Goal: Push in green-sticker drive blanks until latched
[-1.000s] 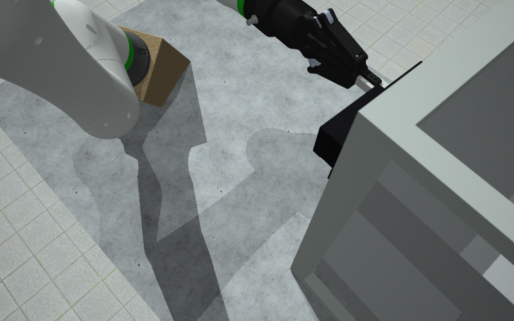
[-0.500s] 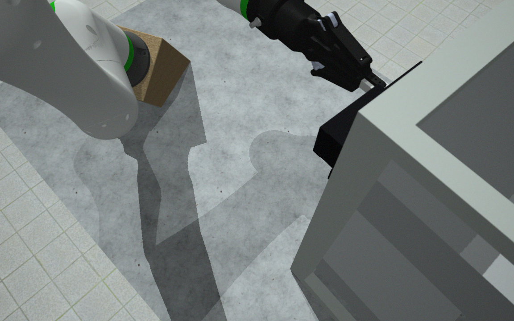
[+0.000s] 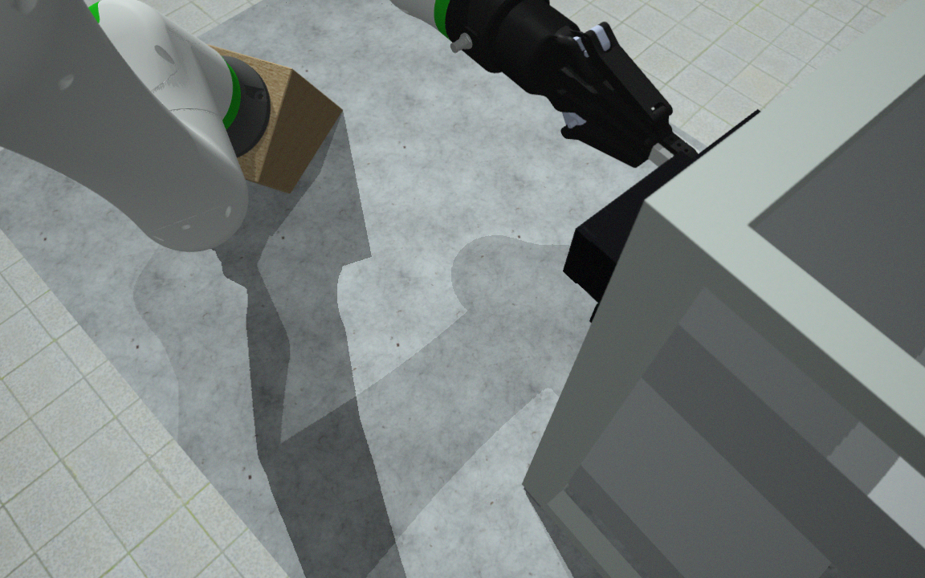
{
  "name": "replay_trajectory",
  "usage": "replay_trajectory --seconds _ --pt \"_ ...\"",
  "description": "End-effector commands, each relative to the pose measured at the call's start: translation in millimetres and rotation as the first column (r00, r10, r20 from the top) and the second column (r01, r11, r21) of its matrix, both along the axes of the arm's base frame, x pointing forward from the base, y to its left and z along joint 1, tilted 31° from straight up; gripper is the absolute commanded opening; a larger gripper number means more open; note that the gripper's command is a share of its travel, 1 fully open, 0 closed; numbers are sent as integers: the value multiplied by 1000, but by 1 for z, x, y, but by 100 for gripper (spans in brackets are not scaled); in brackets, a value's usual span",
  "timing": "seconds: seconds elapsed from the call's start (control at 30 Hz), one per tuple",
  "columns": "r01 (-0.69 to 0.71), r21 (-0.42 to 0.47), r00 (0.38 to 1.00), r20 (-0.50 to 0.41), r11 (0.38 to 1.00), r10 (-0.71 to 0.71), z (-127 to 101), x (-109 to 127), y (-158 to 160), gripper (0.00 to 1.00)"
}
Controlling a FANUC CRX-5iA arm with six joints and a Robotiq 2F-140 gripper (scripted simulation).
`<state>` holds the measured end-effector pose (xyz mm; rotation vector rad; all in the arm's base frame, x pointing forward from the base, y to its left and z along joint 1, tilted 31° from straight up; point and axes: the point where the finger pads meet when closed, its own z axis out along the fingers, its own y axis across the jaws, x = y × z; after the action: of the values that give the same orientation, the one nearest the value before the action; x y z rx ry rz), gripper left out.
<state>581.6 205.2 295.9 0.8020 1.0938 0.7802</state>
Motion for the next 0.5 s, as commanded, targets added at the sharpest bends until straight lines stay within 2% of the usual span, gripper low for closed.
replay_trajectory --seconds 0.0,0.47 --pt "0 0 1000 0 1000 0 0 1 0 0" --pt "0 0 1000 0 1000 0 1 3 0 0"
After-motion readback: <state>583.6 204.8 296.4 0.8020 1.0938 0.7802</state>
